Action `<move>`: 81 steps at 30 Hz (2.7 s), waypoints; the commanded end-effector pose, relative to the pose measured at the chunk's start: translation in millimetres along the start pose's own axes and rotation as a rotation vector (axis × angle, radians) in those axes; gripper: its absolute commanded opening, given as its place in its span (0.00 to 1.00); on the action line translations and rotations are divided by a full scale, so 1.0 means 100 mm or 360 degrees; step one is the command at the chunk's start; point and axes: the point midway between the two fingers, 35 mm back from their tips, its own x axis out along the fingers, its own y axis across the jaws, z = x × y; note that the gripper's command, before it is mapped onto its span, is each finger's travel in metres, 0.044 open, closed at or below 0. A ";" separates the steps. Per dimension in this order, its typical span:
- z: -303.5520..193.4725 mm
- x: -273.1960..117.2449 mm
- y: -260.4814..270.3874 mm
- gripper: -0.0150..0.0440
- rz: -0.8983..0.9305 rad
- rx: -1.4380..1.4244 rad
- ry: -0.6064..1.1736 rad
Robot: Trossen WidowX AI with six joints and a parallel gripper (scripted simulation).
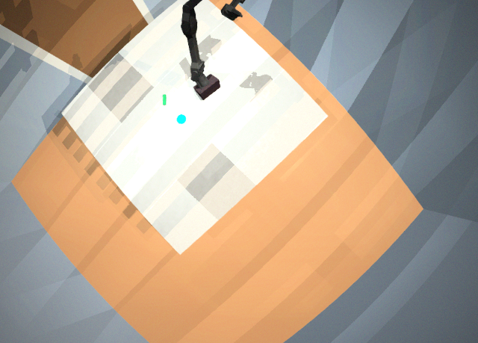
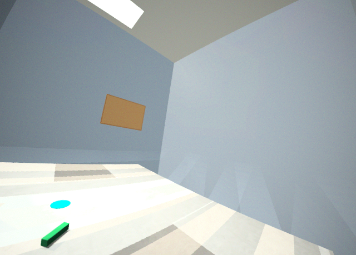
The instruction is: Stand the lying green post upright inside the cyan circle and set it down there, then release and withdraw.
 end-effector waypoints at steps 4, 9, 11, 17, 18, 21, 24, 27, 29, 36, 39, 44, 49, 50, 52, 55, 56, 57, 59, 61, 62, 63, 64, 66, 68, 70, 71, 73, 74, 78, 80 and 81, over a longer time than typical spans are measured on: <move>0.09 0.23 -0.22 0.75 -0.0106 -0.0097 -0.0012; 0.28 0.62 -0.70 0.65 -0.0324 -0.0282 -0.0011; 0.36 0.76 -0.91 0.65 -0.0412 -0.0353 -0.0001; 0.58 1.09 -1.58 0.65 -0.0675 -0.0549 0.0063; 0.62 1.13 -1.69 0.65 -0.0718 -0.0579 0.0079; 0.72 1.24 -2.05 0.65 -0.0847 -0.0666 0.0133; 0.82 1.31 -2.41 0.65 -0.0973 -0.0745 0.0199; 0.91 1.35 -2.77 0.65 -0.1095 -0.0817 0.0277; 0.96 1.36 -3.02 0.65 -0.1174 -0.0861 0.0335; 1.12 1.28 -3.86 0.65 -0.1428 -0.0983 0.0577; 1.16 1.20 -4.21 0.65 -0.1525 -0.1020 0.0697; 1.20 1.00 -4.77 0.65 -0.1666 -0.1060 0.0916; 1.20 0.73 -5.28 0.65 -0.1777 -0.1071 0.1155; 1.20 0.67 -5.37 0.65 -0.1795 -0.1069 0.1205; 1.18 0.54 -5.56 0.65 -0.1827 -0.1063 0.1306; 1.14 0.33 -5.82 0.65 -0.1865 -0.1045 0.1461; 1.13 0.26 -5.90 0.65 -0.1875 -0.1036 0.1513; 1.11 0.18 -5.98 0.65 -0.1883 -0.1026 0.1566; 1.07 0.03 -6.12 0.65 -0.1894 -0.1003 0.1671; 1.03 -0.13 -6.26 0.65 -0.1899 -0.0975 0.1776; 1.00 -0.21 -6.32 0.65 -0.1899 -0.0960 0.1829; 0.97 -0.29 -6.38 0.65 -0.1897 -0.0943 0.1881; 0.95 -0.38 -6.44 0.65 -0.1894 -0.0925 0.1933; 0.88 -0.54 -6.55 0.65 -0.1882 -0.0886 0.2037; 0.82 -0.71 -6.64 0.65 -0.1864 -0.0842 0.2138; 0.75 -0.88 -6.72 0.65 -0.1838 -0.0794 0.2237; 0.71 -0.97 -6.76 0.65 -0.1823 -0.0769 0.2286; 0.63 -1.14 -6.82 0.65 -0.1788 -0.0715 0.2381; 0.59 -1.22 -6.84 0.65 -0.1767 -0.0687 0.2427; 0.41 -1.55 -6.91 0.65 -0.1670 -0.0565 0.2600; 0.32 -1.70 -6.93 0.65 -0.1617 -0.0506 0.2672; 0.30 -1.74 -6.93 0.65 -0.1602 -0.0489 0.2691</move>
